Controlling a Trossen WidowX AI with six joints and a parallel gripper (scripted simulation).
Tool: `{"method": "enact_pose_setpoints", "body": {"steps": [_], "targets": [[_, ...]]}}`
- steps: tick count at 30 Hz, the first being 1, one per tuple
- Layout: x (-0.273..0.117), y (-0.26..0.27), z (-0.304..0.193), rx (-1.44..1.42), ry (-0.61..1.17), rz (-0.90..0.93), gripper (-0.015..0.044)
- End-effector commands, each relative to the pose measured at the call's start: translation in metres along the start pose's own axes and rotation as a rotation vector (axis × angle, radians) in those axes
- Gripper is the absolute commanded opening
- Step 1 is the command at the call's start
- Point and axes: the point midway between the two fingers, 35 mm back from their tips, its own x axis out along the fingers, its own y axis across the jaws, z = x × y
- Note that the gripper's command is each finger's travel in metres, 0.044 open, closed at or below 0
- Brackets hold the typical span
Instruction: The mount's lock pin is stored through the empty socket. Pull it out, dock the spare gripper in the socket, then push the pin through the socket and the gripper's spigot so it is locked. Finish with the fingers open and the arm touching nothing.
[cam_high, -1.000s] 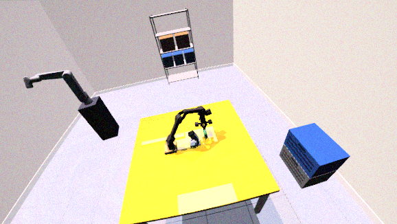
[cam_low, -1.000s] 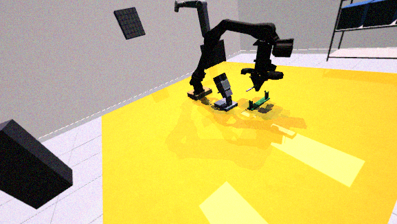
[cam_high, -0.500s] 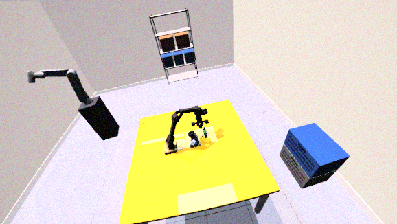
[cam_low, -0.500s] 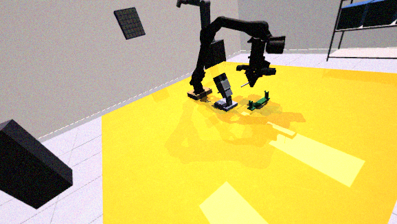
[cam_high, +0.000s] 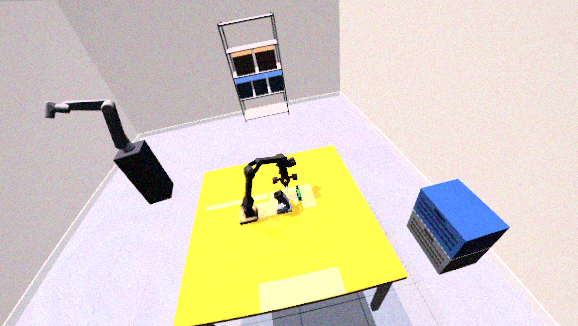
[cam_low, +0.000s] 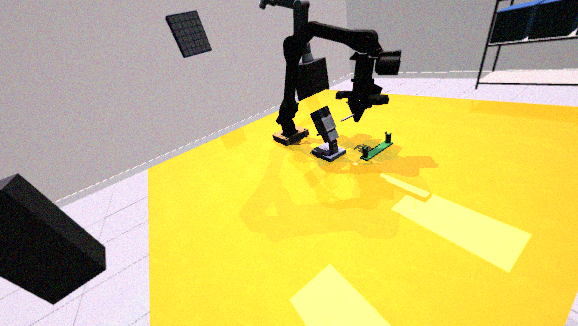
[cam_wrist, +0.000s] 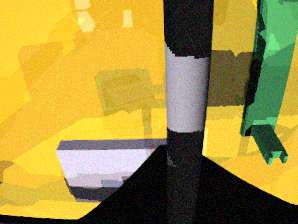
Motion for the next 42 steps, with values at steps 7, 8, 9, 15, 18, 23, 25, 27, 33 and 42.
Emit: {"method": "enact_pose_setpoints", "body": {"steps": [7,8,9,15,18,23,25,27,33,42], "targets": [[-0.003,0.027,-0.001,0.004,-0.007,0.002,0.0000],[-0.002,0.027,0.000,0.004,-0.007,0.002,0.0000],[-0.001,0.026,0.000,0.004,-0.007,0.003,0.0000],[0.019,0.025,0.006,0.004,-0.008,0.005,0.0000],[0.031,0.025,0.009,0.004,-0.008,0.007,0.0000],[0.049,0.026,0.013,0.005,-0.009,0.008,0.0000],[0.050,0.027,0.013,0.006,-0.009,0.008,0.0000],[0.050,0.026,0.012,0.005,-0.009,0.008,0.0000],[0.045,0.025,0.007,0.004,-0.010,0.012,0.0000],[0.049,0.026,0.001,0.005,-0.010,0.012,0.0000]]}}
